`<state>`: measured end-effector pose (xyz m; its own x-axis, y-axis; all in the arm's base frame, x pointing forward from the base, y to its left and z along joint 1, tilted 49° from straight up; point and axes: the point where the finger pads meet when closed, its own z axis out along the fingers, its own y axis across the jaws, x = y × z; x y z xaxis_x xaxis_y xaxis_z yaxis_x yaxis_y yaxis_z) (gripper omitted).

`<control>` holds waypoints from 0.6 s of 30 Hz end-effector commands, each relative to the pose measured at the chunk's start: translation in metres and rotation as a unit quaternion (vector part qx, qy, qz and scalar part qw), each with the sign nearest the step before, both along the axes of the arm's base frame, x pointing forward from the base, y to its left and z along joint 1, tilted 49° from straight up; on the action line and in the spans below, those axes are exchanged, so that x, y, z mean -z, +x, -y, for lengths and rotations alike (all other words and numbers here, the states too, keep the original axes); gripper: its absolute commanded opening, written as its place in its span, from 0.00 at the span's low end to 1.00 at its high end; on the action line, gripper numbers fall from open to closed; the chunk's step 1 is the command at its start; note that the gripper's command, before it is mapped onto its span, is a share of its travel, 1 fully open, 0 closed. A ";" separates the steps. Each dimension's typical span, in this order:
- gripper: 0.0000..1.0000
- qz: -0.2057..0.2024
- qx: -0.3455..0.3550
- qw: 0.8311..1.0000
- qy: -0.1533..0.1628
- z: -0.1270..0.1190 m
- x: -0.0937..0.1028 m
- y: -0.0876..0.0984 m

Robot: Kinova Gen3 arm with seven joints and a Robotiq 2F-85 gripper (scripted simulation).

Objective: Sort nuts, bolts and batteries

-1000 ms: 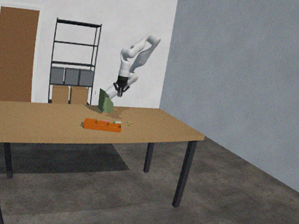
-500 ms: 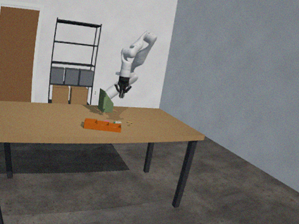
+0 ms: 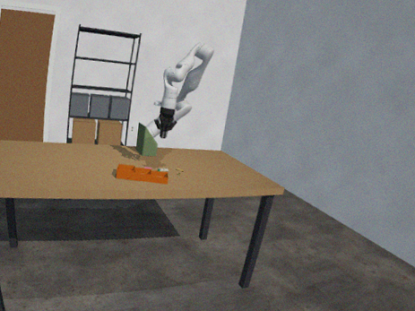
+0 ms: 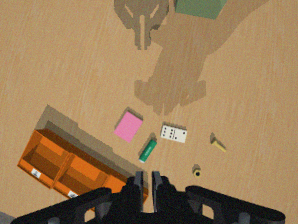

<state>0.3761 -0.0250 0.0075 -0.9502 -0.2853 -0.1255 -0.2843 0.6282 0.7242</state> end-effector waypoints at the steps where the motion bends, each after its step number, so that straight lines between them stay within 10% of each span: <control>1: 0.09 0.037 -0.035 0.999 0.020 0.002 0.029 0.000; 9: 0.09 0.146 -0.134 0.979 0.039 0.010 0.078 0.007; 18: 0.09 0.302 -0.277 0.910 0.065 0.022 0.151 0.017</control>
